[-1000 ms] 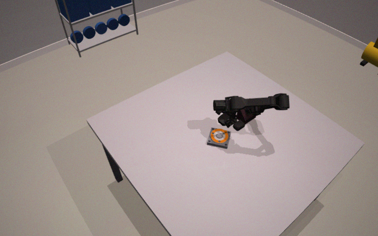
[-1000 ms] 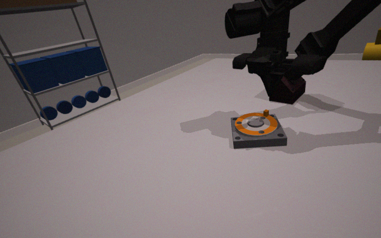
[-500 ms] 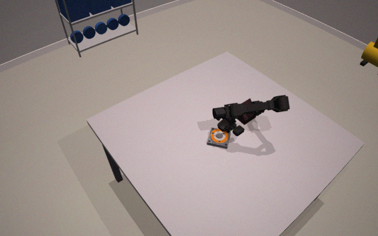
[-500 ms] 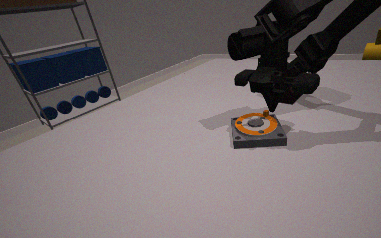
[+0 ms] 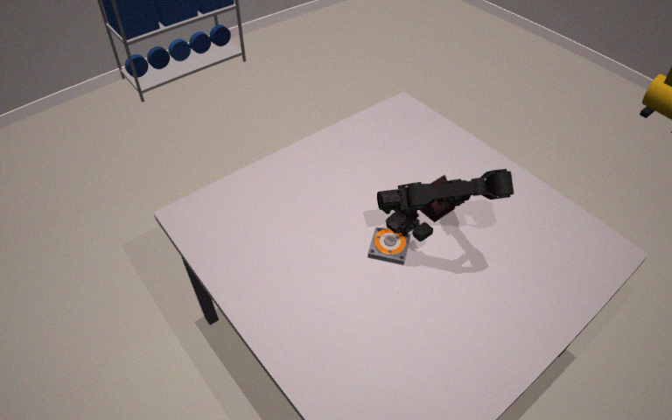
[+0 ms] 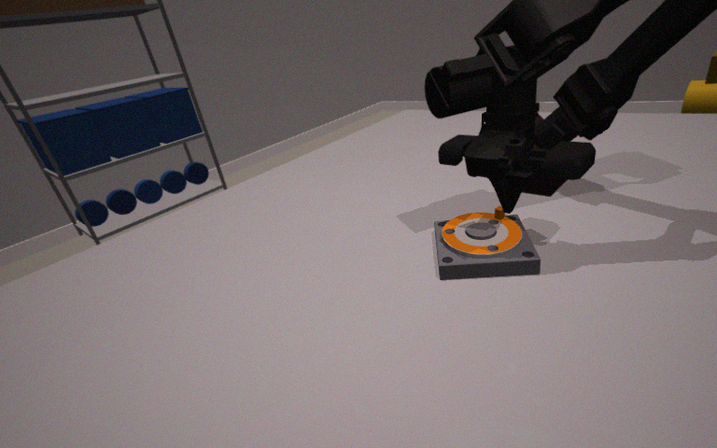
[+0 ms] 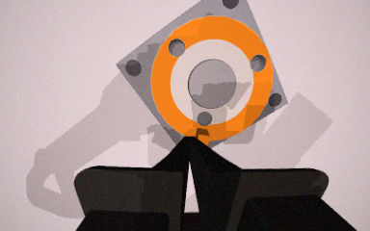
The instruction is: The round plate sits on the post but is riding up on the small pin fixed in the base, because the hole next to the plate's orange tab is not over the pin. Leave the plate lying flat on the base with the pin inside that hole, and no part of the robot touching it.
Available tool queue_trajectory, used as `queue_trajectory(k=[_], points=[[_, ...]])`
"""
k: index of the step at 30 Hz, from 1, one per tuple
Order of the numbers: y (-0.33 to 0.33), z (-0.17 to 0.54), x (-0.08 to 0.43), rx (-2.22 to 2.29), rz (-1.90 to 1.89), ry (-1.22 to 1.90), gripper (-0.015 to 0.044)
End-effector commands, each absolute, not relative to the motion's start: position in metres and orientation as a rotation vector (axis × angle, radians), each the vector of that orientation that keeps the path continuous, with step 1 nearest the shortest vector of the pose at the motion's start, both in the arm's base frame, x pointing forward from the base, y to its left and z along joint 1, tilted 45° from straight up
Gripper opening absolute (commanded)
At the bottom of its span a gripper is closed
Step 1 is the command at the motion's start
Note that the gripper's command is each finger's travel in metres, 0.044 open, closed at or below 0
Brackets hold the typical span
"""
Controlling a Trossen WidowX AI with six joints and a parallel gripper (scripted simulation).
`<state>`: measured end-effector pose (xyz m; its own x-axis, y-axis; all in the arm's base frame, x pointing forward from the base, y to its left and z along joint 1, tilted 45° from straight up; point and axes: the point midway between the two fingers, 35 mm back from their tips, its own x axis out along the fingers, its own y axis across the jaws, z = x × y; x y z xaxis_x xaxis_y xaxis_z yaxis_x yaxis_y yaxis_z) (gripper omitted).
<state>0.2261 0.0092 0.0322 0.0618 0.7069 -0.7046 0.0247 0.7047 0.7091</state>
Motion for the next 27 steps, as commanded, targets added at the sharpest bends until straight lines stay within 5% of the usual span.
queue_trajectory(k=[1, 27], points=[[0.007, 0.026, 0.222, 0.65, 0.575, 1.442, 0.0], [-0.007, 0.01, 0.224, 0.649, 0.575, 1.442, 0.0]])
